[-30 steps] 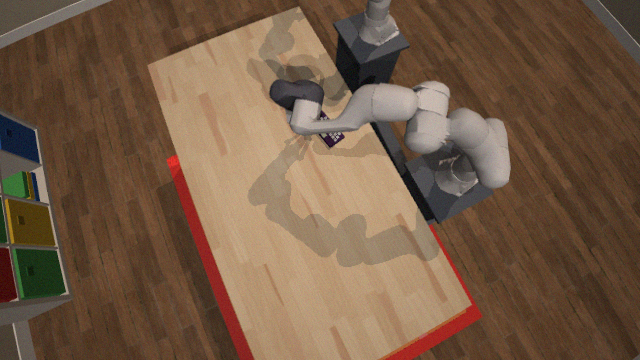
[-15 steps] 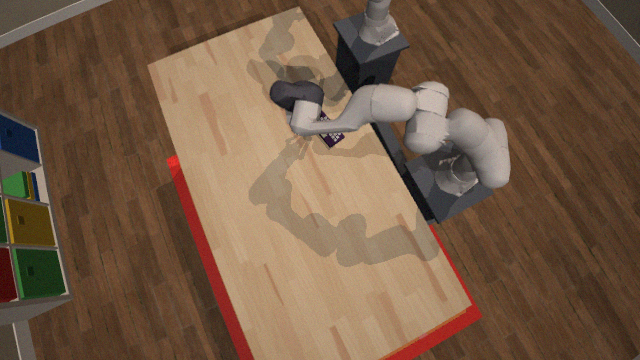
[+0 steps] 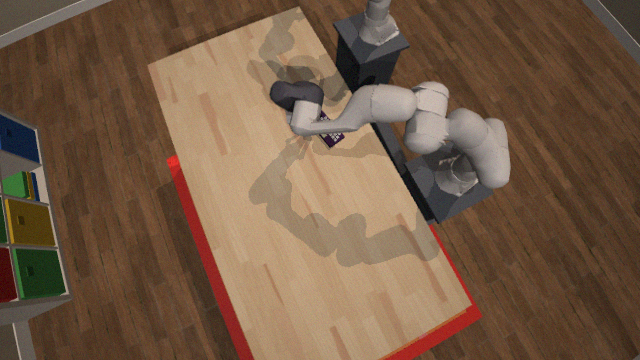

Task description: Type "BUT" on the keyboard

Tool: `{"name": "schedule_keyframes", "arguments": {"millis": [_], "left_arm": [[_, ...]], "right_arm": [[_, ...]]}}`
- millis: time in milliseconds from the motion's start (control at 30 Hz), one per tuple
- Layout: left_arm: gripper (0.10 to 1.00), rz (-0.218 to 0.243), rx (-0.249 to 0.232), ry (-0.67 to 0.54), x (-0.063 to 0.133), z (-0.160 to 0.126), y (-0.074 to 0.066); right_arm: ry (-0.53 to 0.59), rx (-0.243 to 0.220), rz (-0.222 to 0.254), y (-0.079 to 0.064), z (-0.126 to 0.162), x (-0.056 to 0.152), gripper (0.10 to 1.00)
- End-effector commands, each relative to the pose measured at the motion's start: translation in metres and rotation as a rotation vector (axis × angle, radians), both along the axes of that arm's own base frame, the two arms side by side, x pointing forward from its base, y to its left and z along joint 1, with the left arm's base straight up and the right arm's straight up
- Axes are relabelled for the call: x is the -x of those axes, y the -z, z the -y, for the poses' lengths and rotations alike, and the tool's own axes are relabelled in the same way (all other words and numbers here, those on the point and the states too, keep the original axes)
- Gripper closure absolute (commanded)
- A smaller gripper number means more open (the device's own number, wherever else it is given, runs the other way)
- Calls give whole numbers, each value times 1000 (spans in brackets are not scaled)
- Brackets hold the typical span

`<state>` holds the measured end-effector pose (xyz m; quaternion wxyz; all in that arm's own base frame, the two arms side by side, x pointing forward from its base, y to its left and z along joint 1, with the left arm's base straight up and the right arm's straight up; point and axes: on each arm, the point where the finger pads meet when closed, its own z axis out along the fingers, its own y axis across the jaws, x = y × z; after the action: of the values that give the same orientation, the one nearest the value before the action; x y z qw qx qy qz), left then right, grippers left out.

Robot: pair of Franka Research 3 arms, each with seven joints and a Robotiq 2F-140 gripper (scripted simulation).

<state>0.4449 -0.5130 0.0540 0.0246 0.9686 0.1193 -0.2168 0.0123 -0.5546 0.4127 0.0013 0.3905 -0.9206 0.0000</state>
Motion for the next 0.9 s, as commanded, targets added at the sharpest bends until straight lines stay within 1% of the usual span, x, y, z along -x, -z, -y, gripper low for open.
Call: {"name": "schedule_keyframes", "arguments": {"millis": [0,867], "left_arm": [[999,5,3,5,-1,0,2],[999,5,3,5,-1,0,5]], "right_arm": [[-4,-1,2,0,0,1,98],[-4,-1,2,0,0,1,98]]}}
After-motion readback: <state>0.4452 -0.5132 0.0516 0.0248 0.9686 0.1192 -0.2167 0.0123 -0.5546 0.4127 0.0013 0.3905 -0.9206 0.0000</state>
